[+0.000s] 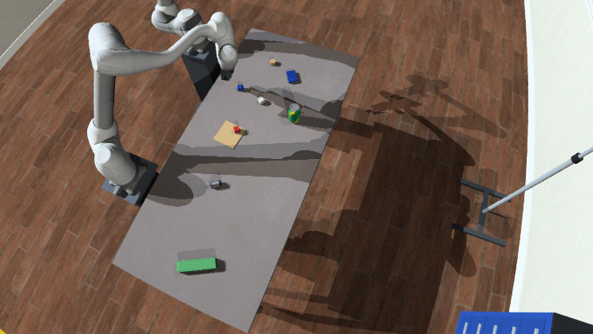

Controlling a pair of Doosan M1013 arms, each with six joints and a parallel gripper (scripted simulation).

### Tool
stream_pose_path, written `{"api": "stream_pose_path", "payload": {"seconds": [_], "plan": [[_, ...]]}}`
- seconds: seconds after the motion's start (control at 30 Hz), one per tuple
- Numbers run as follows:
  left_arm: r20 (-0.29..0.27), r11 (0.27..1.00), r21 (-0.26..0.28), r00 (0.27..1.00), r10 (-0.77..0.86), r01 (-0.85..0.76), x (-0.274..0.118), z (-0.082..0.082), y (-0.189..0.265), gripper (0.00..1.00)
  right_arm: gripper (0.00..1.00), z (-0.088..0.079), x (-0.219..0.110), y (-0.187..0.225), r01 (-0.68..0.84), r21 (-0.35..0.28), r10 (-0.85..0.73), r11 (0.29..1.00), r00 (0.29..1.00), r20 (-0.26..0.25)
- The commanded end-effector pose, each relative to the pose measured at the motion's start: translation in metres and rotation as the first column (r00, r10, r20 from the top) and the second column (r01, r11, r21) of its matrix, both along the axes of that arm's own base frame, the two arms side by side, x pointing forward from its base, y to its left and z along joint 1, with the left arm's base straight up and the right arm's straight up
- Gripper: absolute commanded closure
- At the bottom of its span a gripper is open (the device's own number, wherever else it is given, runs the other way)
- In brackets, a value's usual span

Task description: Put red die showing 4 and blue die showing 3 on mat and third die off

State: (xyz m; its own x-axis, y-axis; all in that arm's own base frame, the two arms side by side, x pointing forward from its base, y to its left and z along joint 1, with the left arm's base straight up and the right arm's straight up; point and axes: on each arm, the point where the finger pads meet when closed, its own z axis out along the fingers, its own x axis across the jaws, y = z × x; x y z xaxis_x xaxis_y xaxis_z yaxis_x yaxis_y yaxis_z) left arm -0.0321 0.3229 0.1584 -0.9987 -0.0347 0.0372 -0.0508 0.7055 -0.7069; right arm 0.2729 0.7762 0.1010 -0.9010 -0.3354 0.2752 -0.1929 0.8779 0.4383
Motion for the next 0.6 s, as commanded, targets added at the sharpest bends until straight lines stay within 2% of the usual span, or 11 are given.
{"api": "stream_pose_path", "payload": {"seconds": [0.0, 0.03, 0.07, 0.1, 0.13, 0.17, 0.2, 0.3, 0.37, 0.47, 0.57], "plan": [[0.000, 1.000, 0.001, 1.000, 0.000, 0.000, 0.000, 0.000, 0.000, 0.00, 0.13, 0.002, 0.013, -0.002, 0.021, -0.154, -0.009, 0.988, 0.997, 0.076], [0.000, 1.000, 0.001, 1.000, 0.000, 0.000, 0.000, 0.000, 0.000, 0.00, 0.13, 0.003, 0.014, -0.002, 0.022, -0.158, -0.010, 0.987, 0.997, 0.079], [0.000, 1.000, 0.001, 1.000, 0.000, 0.000, 0.000, 0.000, 0.000, 0.00, 0.13, 0.005, 0.023, -0.002, 0.047, -0.204, -0.022, 0.978, 0.992, 0.122], [0.000, 1.000, 0.001, 1.000, 0.000, 0.000, 0.000, 0.000, 0.000, 0.00, 0.13, 0.005, 0.024, -0.002, 0.049, -0.208, -0.023, 0.977, 0.992, 0.126], [0.000, 1.000, 0.001, 1.000, 0.000, 0.000, 0.000, 0.000, 0.000, 0.00, 0.13, 0.009, 0.033, -0.002, 0.078, -0.245, -0.036, 0.966, 0.985, 0.170], [0.000, 1.000, 0.001, 1.000, 0.000, 0.000, 0.000, 0.000, 0.000, 0.00, 0.13, 0.009, 0.034, -0.002, 0.080, -0.248, -0.037, 0.965, 0.984, 0.174], [0.000, 1.000, 0.001, 1.000, 0.000, 0.000, 0.000, 0.000, 0.000, 0.00, 0.13, 0.013, 0.044, -0.001, 0.113, -0.279, -0.051, 0.954, 0.974, 0.219], [0.000, 1.000, 0.001, 1.000, 0.000, 0.000, 0.000, 0.000, 0.000, 0.00, 0.13, 0.022, 0.060, 0.001, 0.174, -0.318, -0.076, 0.932, 0.951, 0.298], [0.000, 1.000, 0.001, 1.000, 0.000, 0.000, 0.000, 0.000, 0.000, 0.00, 0.13, 0.022, 0.060, 0.001, 0.174, -0.318, -0.076, 0.932, 0.951, 0.298], [0.000, 1.000, 0.001, 1.000, 0.000, 0.000, 0.000, 0.000, 0.000, 0.00, 0.13, 0.031, 0.075, 0.004, 0.235, -0.338, -0.101, 0.911, 0.924, 0.370], [0.000, 1.000, 0.001, 1.000, 0.000, 0.000, 0.000, 0.000, 0.000, 0.00, 0.13, 0.034, 0.079, 0.005, 0.252, -0.341, -0.108, 0.906, 0.914, 0.390]]}}
